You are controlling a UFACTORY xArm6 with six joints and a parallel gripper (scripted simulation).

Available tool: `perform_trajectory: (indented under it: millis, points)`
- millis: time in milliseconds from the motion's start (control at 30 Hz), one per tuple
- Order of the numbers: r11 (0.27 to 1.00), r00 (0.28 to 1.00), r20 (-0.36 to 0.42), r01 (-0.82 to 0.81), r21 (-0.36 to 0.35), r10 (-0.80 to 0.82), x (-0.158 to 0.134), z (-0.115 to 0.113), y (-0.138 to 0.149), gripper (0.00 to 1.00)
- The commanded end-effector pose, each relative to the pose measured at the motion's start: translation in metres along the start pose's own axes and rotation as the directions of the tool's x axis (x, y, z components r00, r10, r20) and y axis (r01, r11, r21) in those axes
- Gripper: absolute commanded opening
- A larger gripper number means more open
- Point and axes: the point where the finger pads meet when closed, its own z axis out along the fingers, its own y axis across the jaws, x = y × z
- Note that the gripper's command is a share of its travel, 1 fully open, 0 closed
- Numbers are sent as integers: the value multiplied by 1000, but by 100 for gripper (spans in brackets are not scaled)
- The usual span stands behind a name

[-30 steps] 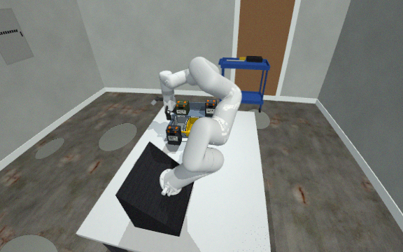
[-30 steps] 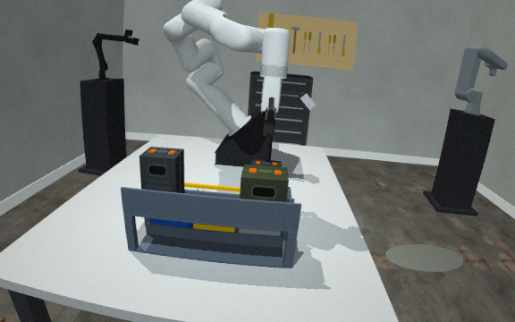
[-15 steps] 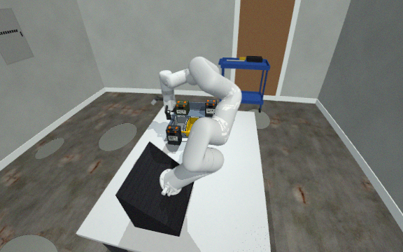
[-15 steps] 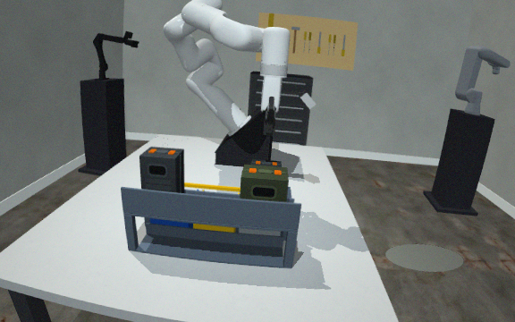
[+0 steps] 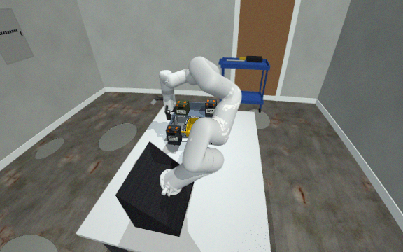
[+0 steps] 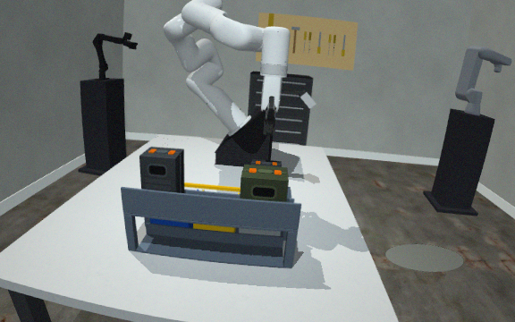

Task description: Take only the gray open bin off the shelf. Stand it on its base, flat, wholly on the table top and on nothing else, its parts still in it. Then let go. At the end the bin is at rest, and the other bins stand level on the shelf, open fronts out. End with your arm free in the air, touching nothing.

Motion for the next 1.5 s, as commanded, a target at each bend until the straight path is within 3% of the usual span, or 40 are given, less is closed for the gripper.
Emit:
perform_trajectory:
  millis: [0, 33, 200, 600, 767, 1467]
  points:
    - [1000, 1000, -3, -1, -3, 1, 0, -2, 1, 100]
    - [1000, 1000, -3, -1, -3, 1, 0, -2, 1, 100]
    - [1000, 1000, -3, -1, -3, 1, 0, 53, 1, 100]
    - [1000, 1000, -3, -1, -3, 1, 0, 53, 1, 100]
    - [1000, 1000, -2, -1, -3, 1, 0, 97, 1, 100]
    - [1000, 1000, -2, -1, -3, 1, 0, 88, 1, 100]
